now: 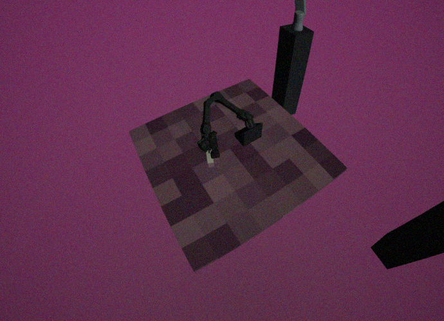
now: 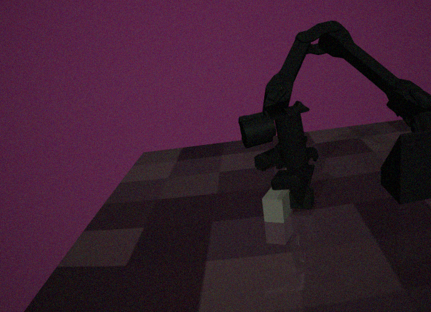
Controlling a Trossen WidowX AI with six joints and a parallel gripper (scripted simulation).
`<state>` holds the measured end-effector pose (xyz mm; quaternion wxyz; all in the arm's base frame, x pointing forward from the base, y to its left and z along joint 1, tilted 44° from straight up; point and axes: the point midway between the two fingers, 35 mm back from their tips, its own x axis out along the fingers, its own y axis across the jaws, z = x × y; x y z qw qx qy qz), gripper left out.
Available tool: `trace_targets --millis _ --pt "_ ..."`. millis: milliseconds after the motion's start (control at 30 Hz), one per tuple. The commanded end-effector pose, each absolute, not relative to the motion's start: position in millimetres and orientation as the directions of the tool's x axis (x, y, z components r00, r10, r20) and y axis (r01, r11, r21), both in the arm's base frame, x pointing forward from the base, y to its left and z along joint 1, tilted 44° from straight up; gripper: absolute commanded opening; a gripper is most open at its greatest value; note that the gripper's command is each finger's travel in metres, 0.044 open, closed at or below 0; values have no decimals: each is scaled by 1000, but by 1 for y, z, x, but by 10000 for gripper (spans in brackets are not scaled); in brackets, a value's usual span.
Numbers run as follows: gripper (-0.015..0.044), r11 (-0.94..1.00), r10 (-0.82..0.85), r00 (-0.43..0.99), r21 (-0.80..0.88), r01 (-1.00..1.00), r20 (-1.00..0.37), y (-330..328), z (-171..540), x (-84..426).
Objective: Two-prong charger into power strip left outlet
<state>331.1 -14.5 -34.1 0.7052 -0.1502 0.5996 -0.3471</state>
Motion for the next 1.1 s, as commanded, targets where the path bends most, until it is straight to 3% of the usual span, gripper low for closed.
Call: trace_targets --millis 0,1067 --pt "0 712 -672 55 -624 322 -738 -14 -31 336" --pt "0 712 -672 55 -624 322 -738 -13 -30 338"
